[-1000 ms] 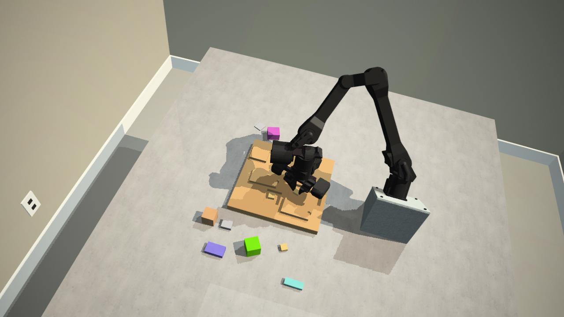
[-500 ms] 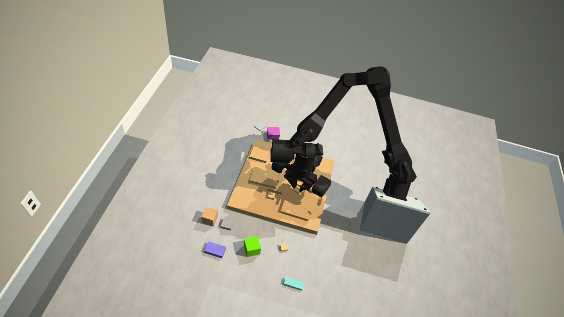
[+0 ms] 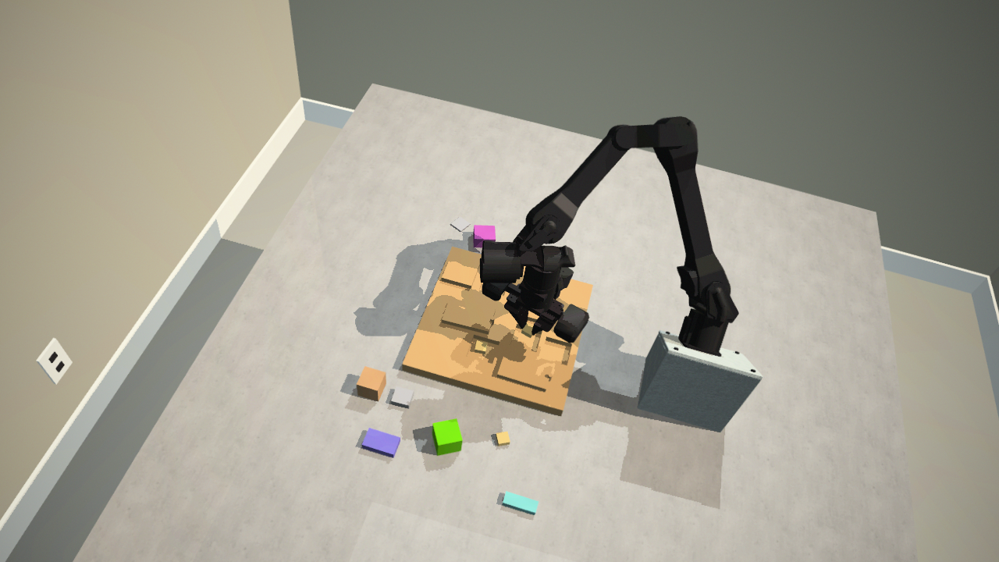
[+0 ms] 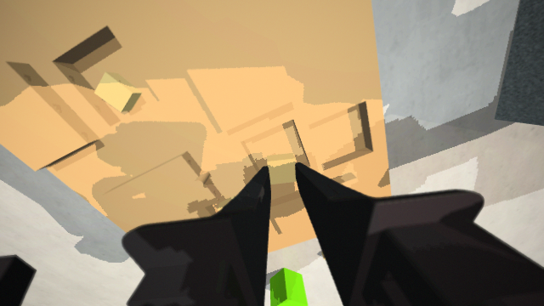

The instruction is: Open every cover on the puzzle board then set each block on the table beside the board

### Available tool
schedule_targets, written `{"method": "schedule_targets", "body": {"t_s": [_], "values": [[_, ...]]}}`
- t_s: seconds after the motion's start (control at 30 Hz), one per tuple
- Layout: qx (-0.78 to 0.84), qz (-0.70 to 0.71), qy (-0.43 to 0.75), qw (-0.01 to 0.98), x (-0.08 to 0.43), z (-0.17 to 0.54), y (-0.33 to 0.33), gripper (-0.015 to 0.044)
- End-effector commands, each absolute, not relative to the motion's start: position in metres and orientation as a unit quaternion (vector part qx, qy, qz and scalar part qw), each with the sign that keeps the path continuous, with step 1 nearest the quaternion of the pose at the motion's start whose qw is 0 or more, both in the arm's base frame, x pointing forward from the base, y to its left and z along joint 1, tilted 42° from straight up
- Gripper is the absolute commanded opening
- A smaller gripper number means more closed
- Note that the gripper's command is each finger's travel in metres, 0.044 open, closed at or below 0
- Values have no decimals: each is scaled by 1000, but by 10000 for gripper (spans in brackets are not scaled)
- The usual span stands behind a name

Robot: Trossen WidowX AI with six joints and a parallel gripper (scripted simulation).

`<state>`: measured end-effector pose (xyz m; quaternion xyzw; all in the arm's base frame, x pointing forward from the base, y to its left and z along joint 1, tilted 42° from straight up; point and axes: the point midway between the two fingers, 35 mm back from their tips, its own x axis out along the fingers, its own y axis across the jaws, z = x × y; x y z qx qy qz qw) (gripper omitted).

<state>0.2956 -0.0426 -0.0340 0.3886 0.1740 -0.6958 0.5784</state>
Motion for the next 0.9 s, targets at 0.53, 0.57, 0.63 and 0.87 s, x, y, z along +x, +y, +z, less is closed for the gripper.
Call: {"method": "schedule_targets", "body": {"t_s": [0.53, 0.57, 0.63, 0.87], "values": [[393, -694, 174, 578, 298, -6, -17, 80], [393, -694, 174, 578, 299, -4, -15, 80], [393, -694, 174, 578, 299, -1, -12, 80], [393, -694, 174, 578, 298, 12, -1, 80]]}}
